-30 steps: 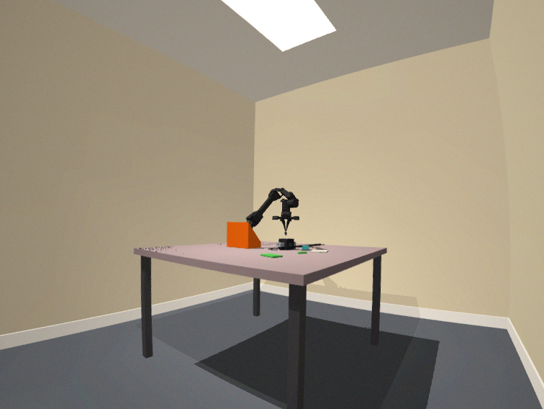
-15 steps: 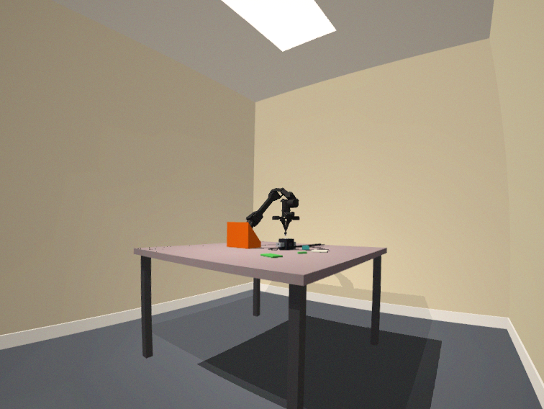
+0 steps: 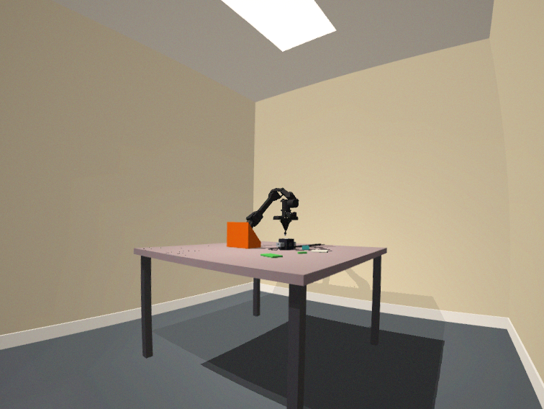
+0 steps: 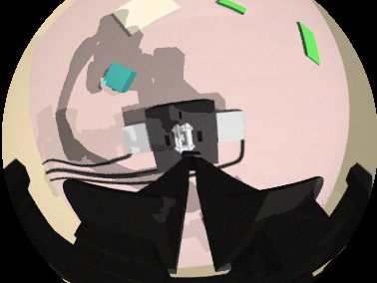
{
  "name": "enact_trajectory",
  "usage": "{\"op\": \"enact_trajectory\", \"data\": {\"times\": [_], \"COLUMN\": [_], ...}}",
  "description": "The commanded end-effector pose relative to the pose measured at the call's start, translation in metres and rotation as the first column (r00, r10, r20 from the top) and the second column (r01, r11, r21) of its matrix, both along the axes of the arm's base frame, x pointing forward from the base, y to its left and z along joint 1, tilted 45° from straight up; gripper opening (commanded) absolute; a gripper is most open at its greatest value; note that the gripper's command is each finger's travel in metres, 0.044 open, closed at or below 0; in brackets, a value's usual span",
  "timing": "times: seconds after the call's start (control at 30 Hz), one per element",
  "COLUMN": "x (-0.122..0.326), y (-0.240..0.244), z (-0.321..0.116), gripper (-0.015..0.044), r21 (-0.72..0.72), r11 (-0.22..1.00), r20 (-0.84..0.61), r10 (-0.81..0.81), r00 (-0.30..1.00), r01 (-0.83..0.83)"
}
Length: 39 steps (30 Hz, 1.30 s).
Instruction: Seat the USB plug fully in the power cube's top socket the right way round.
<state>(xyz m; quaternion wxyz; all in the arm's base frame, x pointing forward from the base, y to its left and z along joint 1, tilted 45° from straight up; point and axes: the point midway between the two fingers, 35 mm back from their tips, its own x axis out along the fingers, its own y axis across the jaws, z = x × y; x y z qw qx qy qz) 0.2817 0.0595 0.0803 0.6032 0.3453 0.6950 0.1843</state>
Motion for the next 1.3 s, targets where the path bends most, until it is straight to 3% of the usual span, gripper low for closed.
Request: {"op": "enact_trajectory", "data": {"times": [0.0,0.6,1.27], "x": [-0.0001,-0.0001,-0.0001], "y": [-0.0001,-0.0001,-0.0001], "z": [-0.0001,-0.0001,-0.0001], "gripper": [0.0,0.0,0.0], "r21": [0.001,-0.059,-0.238], "r11": [0.998,0.921,0.728], "r20": [0.066,0.379,0.635], "r10": [0.066,0.377,0.617], "r00": [0.996,0.845,0.465], "r01": [-0.066,-0.384,-0.643]}}
